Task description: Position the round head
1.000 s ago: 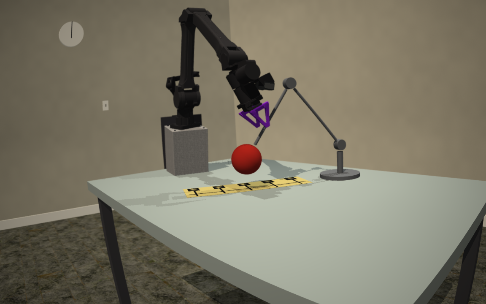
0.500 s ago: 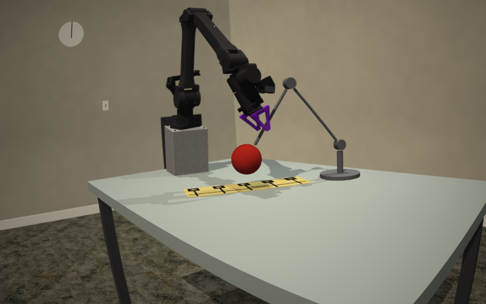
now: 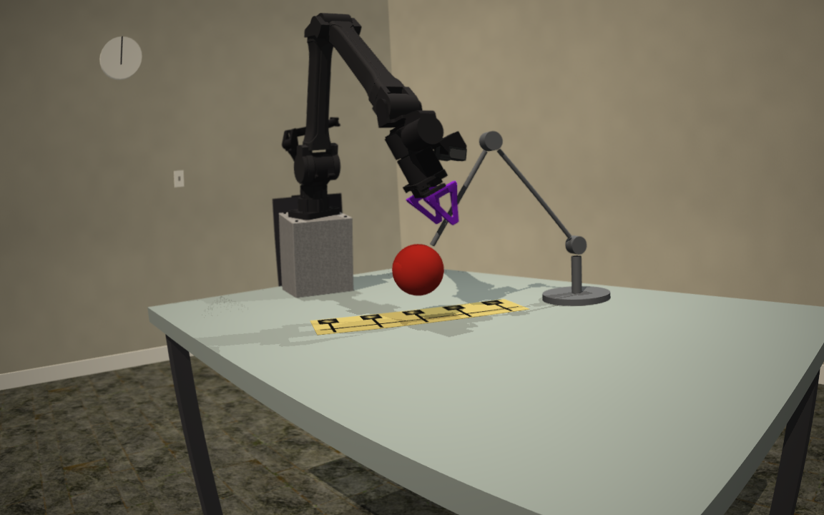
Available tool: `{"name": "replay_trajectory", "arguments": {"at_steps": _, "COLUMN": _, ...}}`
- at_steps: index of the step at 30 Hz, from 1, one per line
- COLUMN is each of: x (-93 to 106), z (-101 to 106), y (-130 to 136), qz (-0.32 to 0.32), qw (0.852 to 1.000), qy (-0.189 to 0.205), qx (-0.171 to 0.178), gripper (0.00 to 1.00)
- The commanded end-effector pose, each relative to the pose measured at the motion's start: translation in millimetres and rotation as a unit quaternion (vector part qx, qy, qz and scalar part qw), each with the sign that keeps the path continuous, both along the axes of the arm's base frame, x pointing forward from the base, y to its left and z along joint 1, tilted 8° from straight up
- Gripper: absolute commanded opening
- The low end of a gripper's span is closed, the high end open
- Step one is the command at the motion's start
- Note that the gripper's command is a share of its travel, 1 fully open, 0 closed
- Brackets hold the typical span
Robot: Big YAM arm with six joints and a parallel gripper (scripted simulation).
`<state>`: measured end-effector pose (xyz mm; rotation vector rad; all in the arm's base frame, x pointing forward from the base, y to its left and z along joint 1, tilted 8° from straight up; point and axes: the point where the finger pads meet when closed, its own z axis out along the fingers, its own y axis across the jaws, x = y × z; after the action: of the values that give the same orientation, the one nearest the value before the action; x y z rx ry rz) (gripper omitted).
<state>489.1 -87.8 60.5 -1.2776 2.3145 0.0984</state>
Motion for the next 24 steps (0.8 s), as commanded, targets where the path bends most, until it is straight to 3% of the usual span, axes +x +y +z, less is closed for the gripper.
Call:
{"name": "replay_trajectory", "arguments": {"at_steps": 1, "x": -0.9, "z": -9.9, "y": 4.6, "qz": 0.002, "qw": 1.000, "qy": 0.011, "qx": 0.005, "gripper": 1.00}}
{"name": "replay_trajectory", "arguments": {"at_steps": 24, "x": -0.5, "z": -7.1, "y": 3.6, "qz": 0.002, "qw": 1.000, "qy": 0.011, "qx": 0.005, "gripper": 1.00}}
